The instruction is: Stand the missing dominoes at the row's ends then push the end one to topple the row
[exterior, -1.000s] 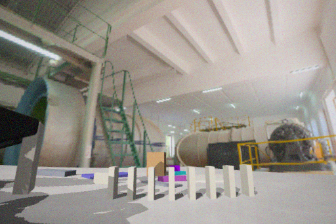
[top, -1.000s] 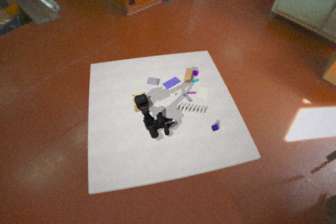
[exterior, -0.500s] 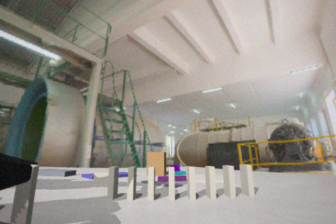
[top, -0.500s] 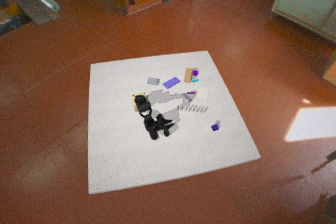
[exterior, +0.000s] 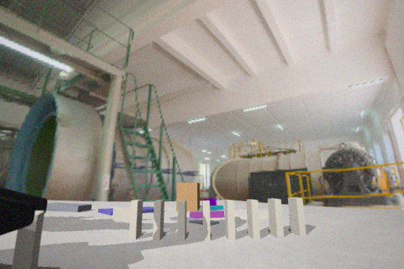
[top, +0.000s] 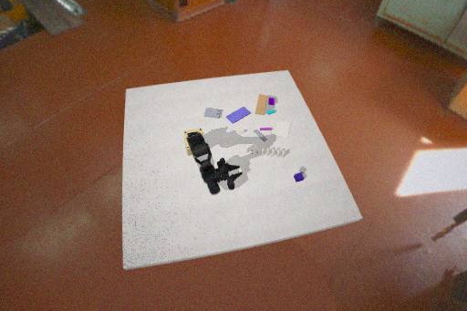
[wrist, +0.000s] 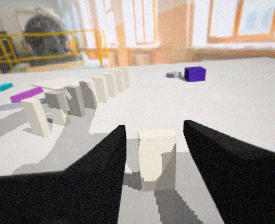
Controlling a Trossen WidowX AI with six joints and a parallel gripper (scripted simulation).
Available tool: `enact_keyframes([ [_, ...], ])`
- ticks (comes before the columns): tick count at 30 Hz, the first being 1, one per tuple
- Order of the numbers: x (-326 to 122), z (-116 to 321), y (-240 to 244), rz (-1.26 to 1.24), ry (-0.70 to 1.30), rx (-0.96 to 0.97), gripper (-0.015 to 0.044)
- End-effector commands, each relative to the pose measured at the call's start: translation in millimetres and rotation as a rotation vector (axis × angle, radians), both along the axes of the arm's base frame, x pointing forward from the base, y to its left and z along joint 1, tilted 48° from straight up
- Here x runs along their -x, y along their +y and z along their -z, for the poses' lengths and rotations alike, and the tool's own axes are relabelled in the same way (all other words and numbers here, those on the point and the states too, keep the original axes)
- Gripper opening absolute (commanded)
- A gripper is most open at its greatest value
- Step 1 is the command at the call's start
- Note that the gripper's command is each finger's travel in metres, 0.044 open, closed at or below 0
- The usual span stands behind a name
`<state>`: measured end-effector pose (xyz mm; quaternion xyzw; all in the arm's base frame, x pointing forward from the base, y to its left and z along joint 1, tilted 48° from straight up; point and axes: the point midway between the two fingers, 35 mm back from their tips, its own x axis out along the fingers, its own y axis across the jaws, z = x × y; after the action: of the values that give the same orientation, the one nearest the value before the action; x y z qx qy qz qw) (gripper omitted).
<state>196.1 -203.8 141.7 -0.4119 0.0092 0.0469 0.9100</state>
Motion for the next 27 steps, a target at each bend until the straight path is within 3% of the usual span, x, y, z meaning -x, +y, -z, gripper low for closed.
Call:
enact_keyframes([
  [1,0,0,0,-0.003,-0.001,0.002,0.0291],
  [7,0,0,0,-0.003,-0.001,0.002,0.044],
  [21,0,-33,37,0.003,0.002,-0.004,0.044],
  [27,-36,-33,21,0.126,0.153,-0.167,0.044],
])
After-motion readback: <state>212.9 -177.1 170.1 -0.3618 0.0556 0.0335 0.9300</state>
